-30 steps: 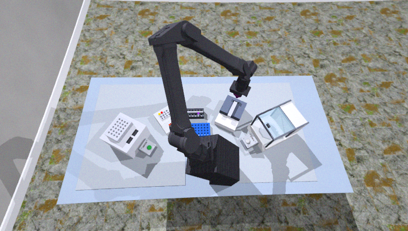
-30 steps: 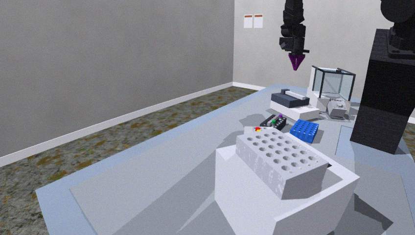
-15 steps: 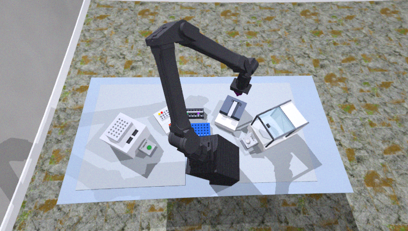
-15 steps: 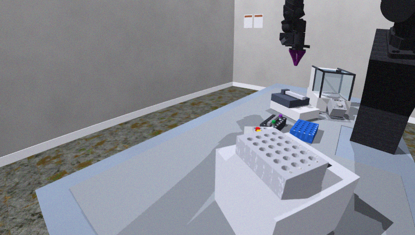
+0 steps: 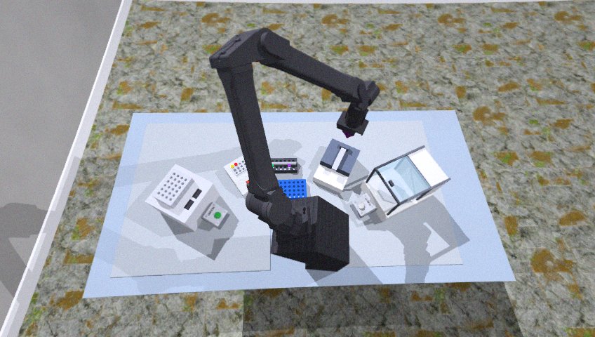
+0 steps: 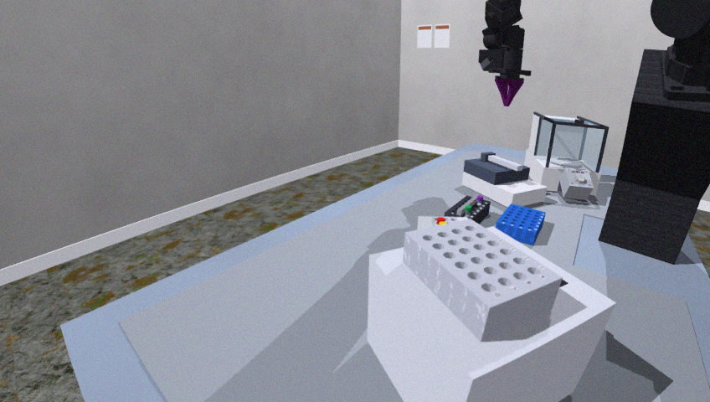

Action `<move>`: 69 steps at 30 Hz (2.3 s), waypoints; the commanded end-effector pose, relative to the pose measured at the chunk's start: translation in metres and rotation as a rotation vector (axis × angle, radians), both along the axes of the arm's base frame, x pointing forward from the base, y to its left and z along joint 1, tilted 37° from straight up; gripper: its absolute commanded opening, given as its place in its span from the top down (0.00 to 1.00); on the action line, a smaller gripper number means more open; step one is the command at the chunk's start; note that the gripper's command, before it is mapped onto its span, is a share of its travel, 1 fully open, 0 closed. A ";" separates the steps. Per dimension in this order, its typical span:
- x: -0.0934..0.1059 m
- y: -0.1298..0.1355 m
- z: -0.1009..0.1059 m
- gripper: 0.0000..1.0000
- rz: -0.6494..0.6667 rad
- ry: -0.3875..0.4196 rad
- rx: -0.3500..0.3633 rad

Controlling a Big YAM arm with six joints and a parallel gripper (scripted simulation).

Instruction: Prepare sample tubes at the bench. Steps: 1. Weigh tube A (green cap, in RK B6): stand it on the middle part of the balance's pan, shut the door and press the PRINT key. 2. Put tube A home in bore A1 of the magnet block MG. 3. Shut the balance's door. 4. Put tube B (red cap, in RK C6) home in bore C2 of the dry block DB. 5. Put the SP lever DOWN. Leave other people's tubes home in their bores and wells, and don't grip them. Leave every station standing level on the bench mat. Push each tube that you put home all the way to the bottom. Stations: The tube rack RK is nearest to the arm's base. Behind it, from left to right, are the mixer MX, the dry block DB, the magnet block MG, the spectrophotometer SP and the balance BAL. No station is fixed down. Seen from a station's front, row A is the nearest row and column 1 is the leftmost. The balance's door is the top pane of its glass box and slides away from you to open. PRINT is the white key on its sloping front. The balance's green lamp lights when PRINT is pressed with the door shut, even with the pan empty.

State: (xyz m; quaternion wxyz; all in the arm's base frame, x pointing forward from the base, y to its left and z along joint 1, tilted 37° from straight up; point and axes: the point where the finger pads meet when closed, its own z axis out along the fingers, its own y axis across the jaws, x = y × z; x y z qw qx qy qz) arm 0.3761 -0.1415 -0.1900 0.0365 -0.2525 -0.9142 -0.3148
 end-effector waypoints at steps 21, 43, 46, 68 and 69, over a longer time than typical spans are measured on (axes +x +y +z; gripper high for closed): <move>0.001 0.000 -0.003 1.00 0.019 0.001 0.005; -0.032 0.067 -0.052 1.00 0.013 0.011 0.009; -0.038 0.078 -0.061 1.00 0.013 0.011 0.009; -0.035 0.081 -0.066 1.00 0.005 -0.011 -0.003; -0.035 0.081 -0.066 1.00 0.005 -0.011 -0.003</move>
